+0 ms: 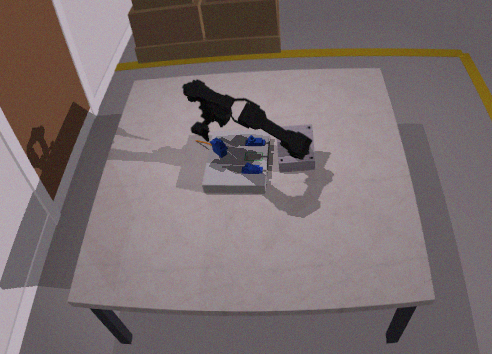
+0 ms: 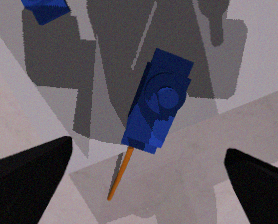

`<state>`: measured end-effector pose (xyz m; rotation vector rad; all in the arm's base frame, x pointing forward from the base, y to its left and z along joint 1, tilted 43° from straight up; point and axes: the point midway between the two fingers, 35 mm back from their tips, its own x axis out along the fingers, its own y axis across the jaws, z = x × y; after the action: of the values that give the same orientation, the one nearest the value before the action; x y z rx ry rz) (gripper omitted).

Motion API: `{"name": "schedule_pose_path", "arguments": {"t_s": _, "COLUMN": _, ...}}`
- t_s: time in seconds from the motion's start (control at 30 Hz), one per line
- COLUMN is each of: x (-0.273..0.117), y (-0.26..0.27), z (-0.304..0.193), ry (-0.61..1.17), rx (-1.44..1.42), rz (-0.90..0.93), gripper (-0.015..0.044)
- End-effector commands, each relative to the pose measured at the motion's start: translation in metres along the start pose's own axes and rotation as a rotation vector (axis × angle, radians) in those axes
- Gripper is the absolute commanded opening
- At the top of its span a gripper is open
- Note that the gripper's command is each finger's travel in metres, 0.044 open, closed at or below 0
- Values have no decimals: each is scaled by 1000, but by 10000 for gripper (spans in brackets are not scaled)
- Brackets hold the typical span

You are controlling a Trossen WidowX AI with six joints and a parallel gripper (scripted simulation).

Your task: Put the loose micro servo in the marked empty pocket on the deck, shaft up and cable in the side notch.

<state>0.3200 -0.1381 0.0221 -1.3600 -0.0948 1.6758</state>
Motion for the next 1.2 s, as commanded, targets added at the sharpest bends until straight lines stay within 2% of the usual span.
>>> {"name": "schedule_pose_path", "arguments": {"t_s": 0.0, "x": 1, "y": -1, "z": 0, "ry": 1, "rx": -111, "rz": -6, "gripper": 440}}
{"name": "schedule_pose_path", "arguments": {"t_s": 1.17, "x": 6, "y": -1, "z": 0, "ry": 8, "rx": -1328, "rz": 6, "gripper": 440}}
